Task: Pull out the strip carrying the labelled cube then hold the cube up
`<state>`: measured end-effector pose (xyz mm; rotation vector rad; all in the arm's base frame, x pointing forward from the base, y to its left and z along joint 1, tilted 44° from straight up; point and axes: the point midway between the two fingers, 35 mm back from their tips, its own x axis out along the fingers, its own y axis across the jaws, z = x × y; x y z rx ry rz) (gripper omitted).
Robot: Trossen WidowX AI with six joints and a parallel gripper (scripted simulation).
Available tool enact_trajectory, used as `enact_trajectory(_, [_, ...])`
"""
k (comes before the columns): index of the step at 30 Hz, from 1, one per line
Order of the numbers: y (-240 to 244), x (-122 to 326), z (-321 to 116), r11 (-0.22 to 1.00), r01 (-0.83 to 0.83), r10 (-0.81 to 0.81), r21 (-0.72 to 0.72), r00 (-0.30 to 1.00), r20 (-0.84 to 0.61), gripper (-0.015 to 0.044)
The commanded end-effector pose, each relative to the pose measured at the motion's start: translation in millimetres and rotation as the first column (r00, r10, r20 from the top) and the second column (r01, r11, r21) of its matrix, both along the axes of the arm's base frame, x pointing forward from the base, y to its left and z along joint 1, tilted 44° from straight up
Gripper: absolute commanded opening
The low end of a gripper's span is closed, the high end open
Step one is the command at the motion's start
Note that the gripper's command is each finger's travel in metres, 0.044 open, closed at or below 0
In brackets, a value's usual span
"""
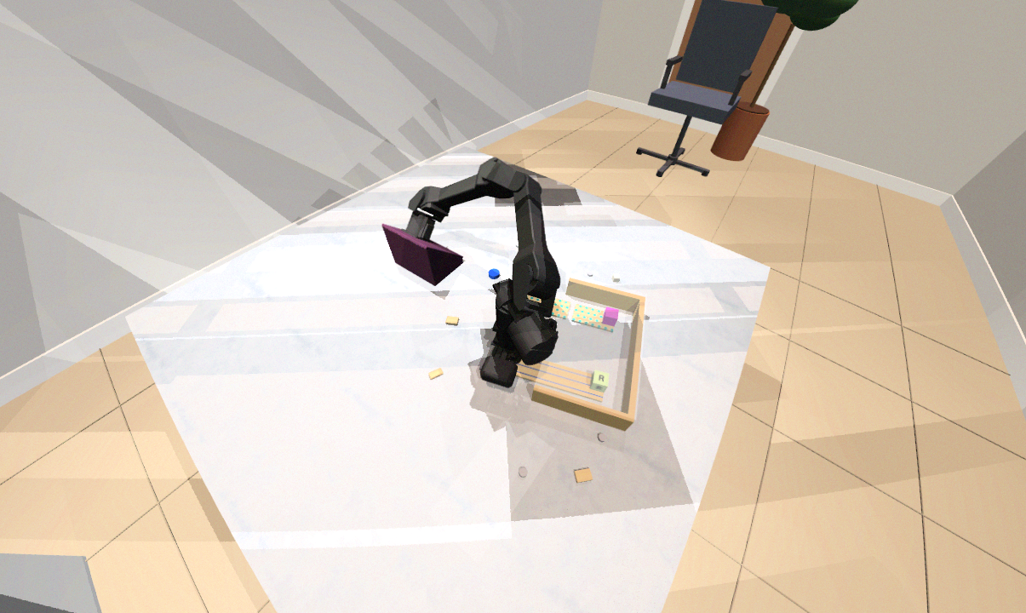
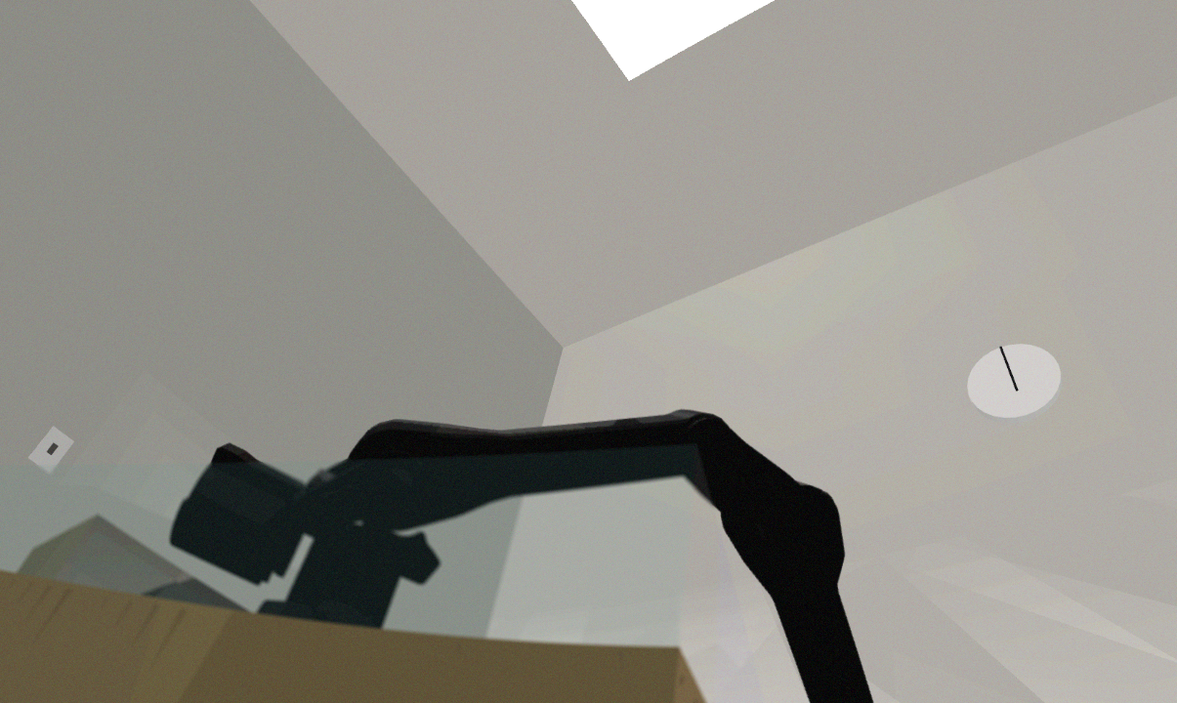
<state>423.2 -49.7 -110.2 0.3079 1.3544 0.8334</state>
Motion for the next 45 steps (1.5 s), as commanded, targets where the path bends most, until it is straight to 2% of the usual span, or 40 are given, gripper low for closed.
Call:
enact_trajectory(1, [4, 0, -2, 1.0, -0.001, 0.001, 0.005, 1.0, -0.005, 0.0])
enact_trajectory(14, [4, -2, -4, 1.0, -0.001, 0.001, 0.005, 1.0, -0.005, 0.0])
enact_trajectory(45, [-9, -46, -16, 1.0, -0.001, 0.001, 0.003, 1.0, -0.007, 0.0])
